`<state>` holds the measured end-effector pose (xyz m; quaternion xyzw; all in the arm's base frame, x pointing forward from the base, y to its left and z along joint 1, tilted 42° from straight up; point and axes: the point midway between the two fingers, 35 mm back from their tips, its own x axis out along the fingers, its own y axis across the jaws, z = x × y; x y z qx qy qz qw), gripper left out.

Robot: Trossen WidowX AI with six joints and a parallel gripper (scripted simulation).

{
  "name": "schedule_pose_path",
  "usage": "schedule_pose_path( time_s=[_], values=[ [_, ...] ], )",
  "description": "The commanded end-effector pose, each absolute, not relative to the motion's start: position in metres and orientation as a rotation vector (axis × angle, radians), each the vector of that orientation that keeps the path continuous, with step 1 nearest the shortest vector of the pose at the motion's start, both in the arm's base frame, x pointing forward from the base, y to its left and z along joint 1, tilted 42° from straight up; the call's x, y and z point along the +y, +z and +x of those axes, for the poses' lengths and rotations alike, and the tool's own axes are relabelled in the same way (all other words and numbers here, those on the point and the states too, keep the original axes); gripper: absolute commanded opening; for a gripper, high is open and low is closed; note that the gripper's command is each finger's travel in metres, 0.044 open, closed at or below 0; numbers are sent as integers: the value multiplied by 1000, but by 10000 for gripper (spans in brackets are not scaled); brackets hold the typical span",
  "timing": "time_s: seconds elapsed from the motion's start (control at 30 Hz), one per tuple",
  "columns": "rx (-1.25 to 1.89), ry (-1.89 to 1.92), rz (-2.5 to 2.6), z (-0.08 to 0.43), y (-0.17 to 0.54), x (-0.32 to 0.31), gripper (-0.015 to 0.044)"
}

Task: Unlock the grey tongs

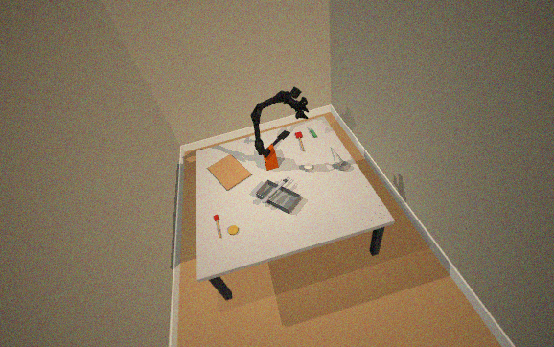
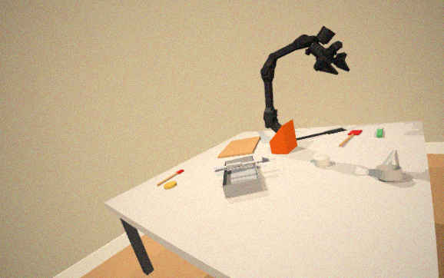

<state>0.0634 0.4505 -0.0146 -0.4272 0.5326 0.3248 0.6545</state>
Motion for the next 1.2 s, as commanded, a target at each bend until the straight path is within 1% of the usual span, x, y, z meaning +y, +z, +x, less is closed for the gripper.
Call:
schedule_pose_path(
  time_s=[0.0,0.13,0.17,0.33,0.47,0.6,0.73,0.97,1.17],
  values=[
    [1206,740,-974,66,-14,450,374],
    [1187,779,-1031,103,-9,437,269],
    [1179,793,-1051,115,-8,433,260],
    [1174,836,-1106,167,-3,405,260],
    [1150,856,-1192,215,2,366,260],
    [1099,928,-1324,270,9,316,260],
    [1049,1003,-1471,312,15,258,260],
    [986,1109,-1697,352,21,165,260],
    [953,1208,-1891,364,25,82,260]
  ],
)
